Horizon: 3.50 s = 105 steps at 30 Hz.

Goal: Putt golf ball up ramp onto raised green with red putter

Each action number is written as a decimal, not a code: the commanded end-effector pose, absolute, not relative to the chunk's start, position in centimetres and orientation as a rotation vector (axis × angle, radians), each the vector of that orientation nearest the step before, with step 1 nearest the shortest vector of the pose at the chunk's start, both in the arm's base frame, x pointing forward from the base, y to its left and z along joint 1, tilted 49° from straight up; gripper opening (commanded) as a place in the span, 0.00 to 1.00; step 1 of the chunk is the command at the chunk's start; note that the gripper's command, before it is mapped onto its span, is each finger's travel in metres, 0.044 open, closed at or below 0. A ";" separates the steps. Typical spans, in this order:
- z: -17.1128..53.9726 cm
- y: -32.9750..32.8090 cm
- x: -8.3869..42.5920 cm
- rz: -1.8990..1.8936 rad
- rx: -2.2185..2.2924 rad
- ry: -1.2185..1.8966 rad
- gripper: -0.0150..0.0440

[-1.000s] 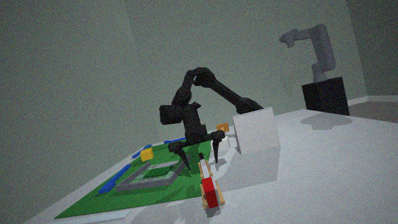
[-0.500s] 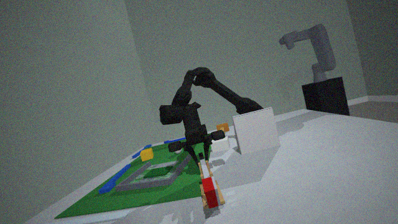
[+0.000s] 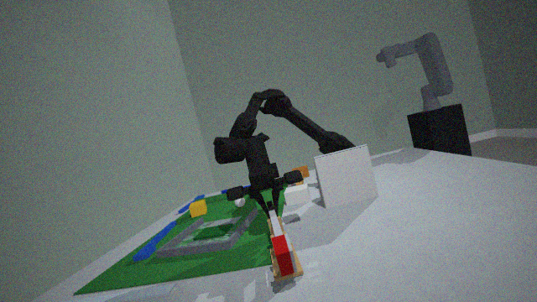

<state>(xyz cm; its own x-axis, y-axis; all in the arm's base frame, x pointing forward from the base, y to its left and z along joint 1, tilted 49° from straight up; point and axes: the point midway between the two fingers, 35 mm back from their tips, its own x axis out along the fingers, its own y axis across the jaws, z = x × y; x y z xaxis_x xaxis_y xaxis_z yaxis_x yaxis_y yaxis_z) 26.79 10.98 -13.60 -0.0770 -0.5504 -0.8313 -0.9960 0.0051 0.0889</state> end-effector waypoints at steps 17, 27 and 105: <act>-7.1 16.4 27.6 0.906 -1.571 1.672 0.25; -1.8 13.7 28.8 0.654 -1.436 1.676 0.25; 19.6 -9.1 17.8 -0.826 -0.468 1.376 0.25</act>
<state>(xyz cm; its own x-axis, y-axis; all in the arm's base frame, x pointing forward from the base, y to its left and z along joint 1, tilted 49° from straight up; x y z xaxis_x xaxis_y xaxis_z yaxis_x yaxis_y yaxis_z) 17.75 -8.48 20.27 0.0219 -0.7355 -0.6772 0.2439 0.6608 -0.7098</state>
